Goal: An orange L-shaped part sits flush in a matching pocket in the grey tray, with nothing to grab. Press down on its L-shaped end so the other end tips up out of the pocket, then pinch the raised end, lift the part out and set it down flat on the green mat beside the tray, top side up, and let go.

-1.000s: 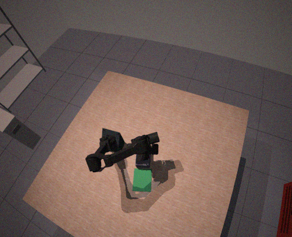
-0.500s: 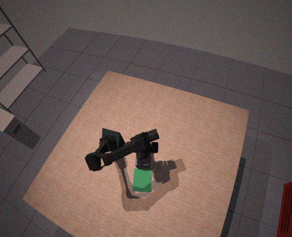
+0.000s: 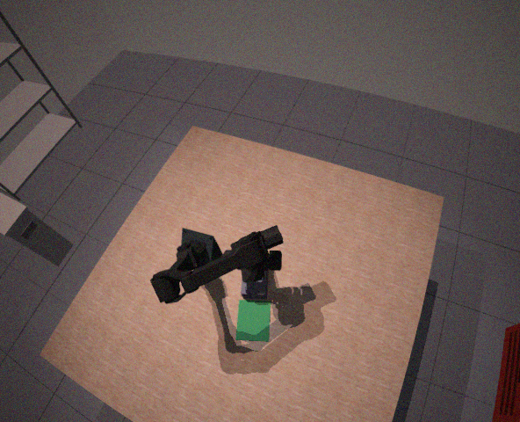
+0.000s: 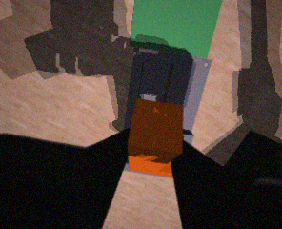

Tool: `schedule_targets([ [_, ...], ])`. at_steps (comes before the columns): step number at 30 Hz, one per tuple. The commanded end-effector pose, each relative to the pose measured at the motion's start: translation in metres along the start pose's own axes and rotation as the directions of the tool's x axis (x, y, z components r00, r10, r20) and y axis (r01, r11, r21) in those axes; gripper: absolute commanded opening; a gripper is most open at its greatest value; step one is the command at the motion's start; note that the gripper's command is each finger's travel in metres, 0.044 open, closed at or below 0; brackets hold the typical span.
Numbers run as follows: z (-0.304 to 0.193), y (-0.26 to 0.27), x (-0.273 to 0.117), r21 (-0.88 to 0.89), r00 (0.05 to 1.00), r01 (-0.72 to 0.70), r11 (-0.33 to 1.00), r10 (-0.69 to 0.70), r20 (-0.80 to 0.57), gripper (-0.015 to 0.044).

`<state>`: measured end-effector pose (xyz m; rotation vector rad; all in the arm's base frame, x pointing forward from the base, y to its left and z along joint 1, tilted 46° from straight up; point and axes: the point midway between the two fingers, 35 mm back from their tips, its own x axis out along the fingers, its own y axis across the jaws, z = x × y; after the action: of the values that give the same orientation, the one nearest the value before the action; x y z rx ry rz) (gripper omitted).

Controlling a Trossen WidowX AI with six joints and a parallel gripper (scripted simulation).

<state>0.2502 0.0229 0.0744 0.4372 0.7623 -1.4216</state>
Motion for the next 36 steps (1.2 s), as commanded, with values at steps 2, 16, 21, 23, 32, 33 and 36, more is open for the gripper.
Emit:
schedule_targets([
  [2, 0.0, 0.001, -0.005, 0.007, 1.0, -0.002, 1.0, 0.002, -0.005, 0.0],
  [16, 0.05, -0.004, -0.002, 0.007, 1.0, -0.002, 1.0, 0.002, -0.003, 0.0],
  [21, 0.073, -0.007, -0.002, 0.007, 1.0, -0.002, 1.0, 0.002, -0.002, 0.0],
  [23, 0.083, -0.008, -0.002, 0.008, 1.0, -0.002, 1.0, 0.002, -0.001, 0.0],
  [32, 0.124, -0.012, -0.002, 0.008, 1.0, -0.002, 1.0, 0.002, 0.001, 0.0],
  [33, 0.129, -0.012, -0.002, 0.008, 1.0, -0.002, 1.0, 0.002, 0.001, 0.0],
  [36, 0.142, -0.013, -0.002, 0.009, 1.0, -0.002, 1.0, 0.002, 0.002, 0.0],
])
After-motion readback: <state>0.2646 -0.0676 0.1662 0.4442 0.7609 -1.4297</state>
